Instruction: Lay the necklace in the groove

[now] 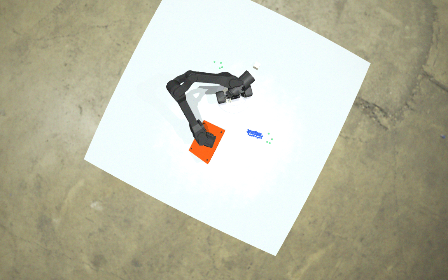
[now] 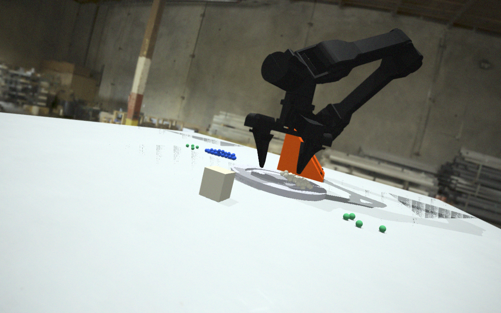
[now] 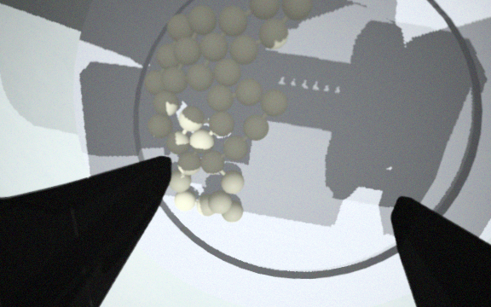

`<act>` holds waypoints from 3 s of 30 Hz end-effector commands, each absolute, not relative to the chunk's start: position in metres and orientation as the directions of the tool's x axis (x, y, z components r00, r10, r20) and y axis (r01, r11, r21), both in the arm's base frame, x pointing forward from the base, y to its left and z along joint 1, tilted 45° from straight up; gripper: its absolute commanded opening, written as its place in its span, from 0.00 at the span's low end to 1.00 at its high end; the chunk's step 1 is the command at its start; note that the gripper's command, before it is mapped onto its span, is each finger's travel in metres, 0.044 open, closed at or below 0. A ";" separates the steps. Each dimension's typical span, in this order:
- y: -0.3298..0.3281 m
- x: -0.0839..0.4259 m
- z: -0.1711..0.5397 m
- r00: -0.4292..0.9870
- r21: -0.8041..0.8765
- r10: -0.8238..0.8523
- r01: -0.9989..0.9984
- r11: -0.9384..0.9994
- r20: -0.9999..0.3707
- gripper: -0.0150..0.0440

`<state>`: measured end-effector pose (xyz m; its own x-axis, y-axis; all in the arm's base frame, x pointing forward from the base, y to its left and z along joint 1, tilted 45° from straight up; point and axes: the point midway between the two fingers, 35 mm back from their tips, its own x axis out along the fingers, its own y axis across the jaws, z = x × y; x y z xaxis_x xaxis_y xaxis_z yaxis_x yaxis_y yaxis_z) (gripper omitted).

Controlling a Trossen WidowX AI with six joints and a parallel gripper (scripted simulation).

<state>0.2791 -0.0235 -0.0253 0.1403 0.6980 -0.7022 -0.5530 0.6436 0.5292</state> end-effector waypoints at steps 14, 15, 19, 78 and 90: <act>-0.027 0.279 -0.023 0.145 0.524 0.694 -0.553 0.648 -0.705 1.00; -0.027 0.279 -0.023 0.145 0.524 0.694 -0.553 0.648 -0.705 1.00; -0.027 0.279 -0.023 0.145 0.524 0.694 -0.553 0.648 -0.705 1.00; 0.006 0.281 -0.009 0.144 0.526 0.692 -0.547 0.651 -0.708 0.55; 0.006 0.281 -0.009 0.144 0.526 0.692 -0.547 0.651 -0.708 0.42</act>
